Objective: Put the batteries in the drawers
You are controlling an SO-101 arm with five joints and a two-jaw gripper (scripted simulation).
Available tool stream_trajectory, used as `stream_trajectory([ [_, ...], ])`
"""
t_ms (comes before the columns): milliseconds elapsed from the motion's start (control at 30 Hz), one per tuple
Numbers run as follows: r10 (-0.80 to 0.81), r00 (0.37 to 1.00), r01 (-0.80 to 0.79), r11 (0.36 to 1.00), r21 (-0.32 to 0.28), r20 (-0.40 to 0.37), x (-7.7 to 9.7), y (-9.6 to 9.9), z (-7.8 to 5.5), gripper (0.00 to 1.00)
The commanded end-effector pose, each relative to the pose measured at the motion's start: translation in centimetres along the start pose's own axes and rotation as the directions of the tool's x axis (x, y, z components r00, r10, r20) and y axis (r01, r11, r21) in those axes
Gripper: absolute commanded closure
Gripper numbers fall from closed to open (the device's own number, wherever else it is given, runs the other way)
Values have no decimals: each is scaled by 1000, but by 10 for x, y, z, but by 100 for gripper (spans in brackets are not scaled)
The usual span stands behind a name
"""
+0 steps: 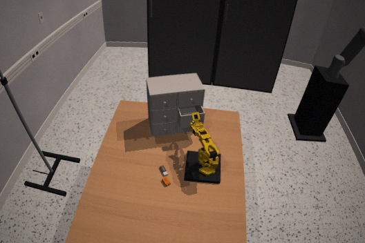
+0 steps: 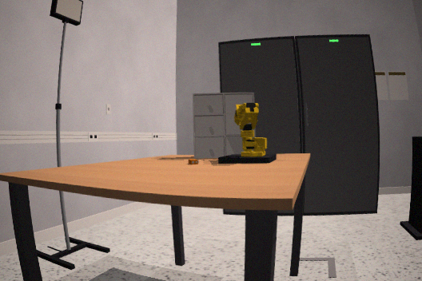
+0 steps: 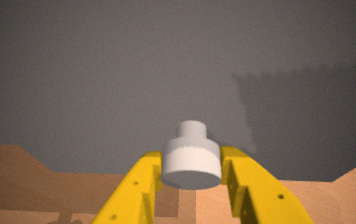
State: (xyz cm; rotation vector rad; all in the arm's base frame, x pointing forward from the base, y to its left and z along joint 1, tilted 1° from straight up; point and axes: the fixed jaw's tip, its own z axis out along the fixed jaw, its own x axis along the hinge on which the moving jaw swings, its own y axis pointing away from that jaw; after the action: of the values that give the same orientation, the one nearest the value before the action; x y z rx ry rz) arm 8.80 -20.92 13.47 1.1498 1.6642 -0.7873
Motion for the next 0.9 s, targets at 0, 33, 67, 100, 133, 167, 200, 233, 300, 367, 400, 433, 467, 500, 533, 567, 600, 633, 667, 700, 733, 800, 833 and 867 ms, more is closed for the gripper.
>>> stream_trajectory([
  [0,-6,1000,6,1000,-9,8,0,2,-2,98],
  [33,-6,1000,6,1000,-9,8,0,2,-2,97],
  [67,-6,1000,6,1000,-9,8,0,2,-2,96],
  [100,-6,1000,6,1000,-9,8,0,2,-2,95],
  [133,-6,1000,6,1000,-9,8,0,2,-2,94],
  [167,-6,1000,6,1000,-9,8,0,2,-2,94],
  [200,-6,1000,6,1000,-9,8,0,2,-2,93],
  [233,-6,1000,6,1000,-9,8,0,2,-2,92],
  [300,-6,1000,6,1000,-9,8,0,2,-2,90],
  [367,-6,1000,6,1000,-9,8,0,2,-2,89],
  [400,-6,1000,6,1000,-9,8,0,2,-2,88],
  [433,-6,1000,6,1000,-9,8,0,2,-2,88],
  [467,-6,1000,6,1000,-9,8,0,2,-2,88],
  [500,-6,1000,6,1000,-9,8,0,2,-2,87],
  [533,-6,1000,6,1000,-9,8,0,2,-2,87],
  [567,-6,1000,6,1000,-9,8,0,2,-2,86],
  [600,-6,1000,6,1000,-9,8,0,2,-2,86],
  [633,-6,1000,6,1000,-9,8,0,2,-2,85],
  [667,-6,1000,6,1000,-9,8,0,2,-2,84],
  [700,-6,1000,6,1000,-9,8,0,2,-2,84],
  [733,-6,1000,6,1000,-9,8,0,2,-2,83],
  [800,-6,1000,6,1000,-9,8,0,2,-2,82],
  [833,-6,1000,6,1000,-9,8,0,2,-2,81],
  [867,-6,1000,6,1000,-9,8,0,2,-2,81],
])
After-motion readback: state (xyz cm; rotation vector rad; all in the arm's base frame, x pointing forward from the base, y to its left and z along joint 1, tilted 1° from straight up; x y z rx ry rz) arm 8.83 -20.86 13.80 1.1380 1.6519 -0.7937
